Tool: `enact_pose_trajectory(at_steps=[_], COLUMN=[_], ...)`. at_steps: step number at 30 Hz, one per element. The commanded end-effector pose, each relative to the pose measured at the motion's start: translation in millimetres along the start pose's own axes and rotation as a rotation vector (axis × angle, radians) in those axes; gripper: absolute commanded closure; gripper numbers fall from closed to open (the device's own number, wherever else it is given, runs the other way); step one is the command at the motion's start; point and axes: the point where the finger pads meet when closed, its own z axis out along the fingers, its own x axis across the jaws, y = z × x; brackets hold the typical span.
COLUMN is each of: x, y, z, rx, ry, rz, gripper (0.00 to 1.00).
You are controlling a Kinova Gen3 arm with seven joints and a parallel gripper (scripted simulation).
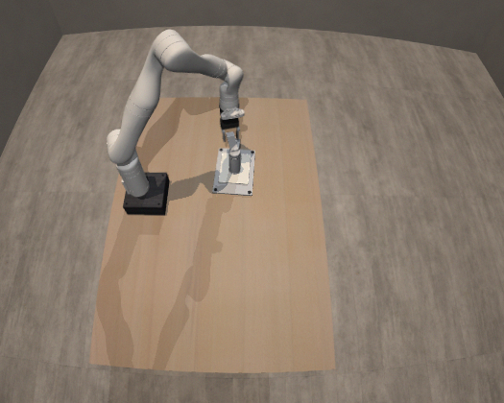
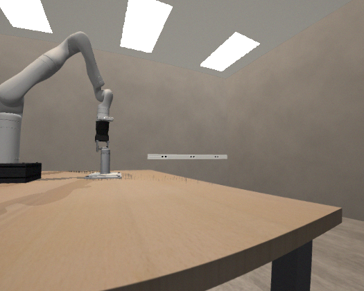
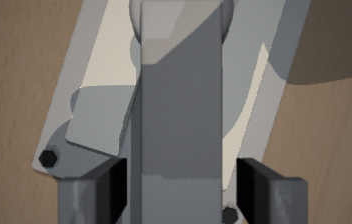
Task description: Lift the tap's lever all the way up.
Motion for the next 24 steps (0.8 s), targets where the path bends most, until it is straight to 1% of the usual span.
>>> enact_pose_trajectory(at_steps=[1, 11, 12, 24], x=[-0.5, -0.5, -0.5, -0.5], y=[0.2, 0.2, 0.2, 0.2], z=[-0.6, -0.6, -0.6, -0.6], rx=[0.0, 0.0, 0.0, 0.0], ry=[-0.002, -0.002, -0.002, -0.002], rz=[0.0, 0.0, 0.0, 0.0], gripper=[0.0, 0.0, 1.0, 1.0])
